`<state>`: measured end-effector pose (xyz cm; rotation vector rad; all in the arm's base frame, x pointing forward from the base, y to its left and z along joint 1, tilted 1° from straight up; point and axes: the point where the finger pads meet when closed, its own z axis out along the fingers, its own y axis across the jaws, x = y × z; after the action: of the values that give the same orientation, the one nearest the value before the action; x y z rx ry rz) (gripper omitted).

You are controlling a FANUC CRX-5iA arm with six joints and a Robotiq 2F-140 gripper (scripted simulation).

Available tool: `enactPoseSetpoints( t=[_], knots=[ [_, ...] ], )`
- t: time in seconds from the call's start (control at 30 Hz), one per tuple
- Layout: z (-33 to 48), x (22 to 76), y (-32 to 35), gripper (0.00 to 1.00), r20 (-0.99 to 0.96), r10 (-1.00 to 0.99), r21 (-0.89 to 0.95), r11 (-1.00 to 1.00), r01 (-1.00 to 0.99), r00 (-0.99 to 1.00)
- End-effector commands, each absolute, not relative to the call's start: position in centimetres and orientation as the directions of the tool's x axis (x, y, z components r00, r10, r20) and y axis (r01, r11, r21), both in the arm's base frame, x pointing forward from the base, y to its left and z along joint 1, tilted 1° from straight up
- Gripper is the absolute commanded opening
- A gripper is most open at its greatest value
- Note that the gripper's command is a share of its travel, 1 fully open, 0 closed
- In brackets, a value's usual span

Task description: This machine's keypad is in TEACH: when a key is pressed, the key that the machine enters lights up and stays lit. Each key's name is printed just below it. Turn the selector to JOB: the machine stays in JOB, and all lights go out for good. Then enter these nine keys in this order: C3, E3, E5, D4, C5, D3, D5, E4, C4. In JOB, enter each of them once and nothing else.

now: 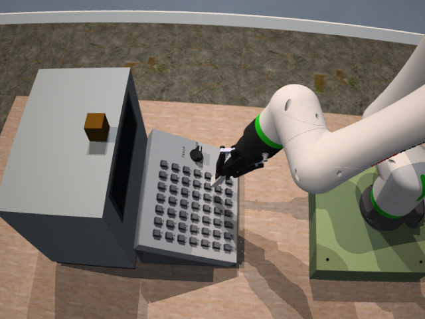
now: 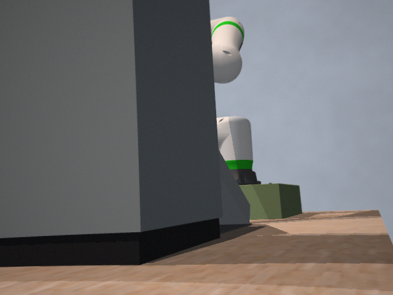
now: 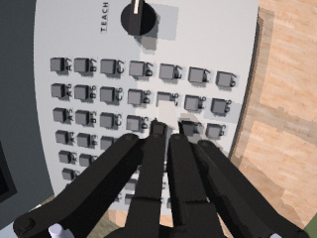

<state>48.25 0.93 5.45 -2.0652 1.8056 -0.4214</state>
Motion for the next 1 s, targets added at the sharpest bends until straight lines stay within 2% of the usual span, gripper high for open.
enactPoseSetpoints(
  t=[0.0,0.27,0.97],
  knots=[
    [5.0,47.3,1.6,0.0,-0.015,-0.991,-0.457,-0.113,-0.882,0.134],
    [4.0,45.0,3.6,0.0,-0.015,-0.991,-0.457,-0.113,-0.882,0.134],
    [2.5,45.8,3.7,0.0,-0.015,-0.991,-0.457,-0.113,-0.882,0.134]
  ],
)
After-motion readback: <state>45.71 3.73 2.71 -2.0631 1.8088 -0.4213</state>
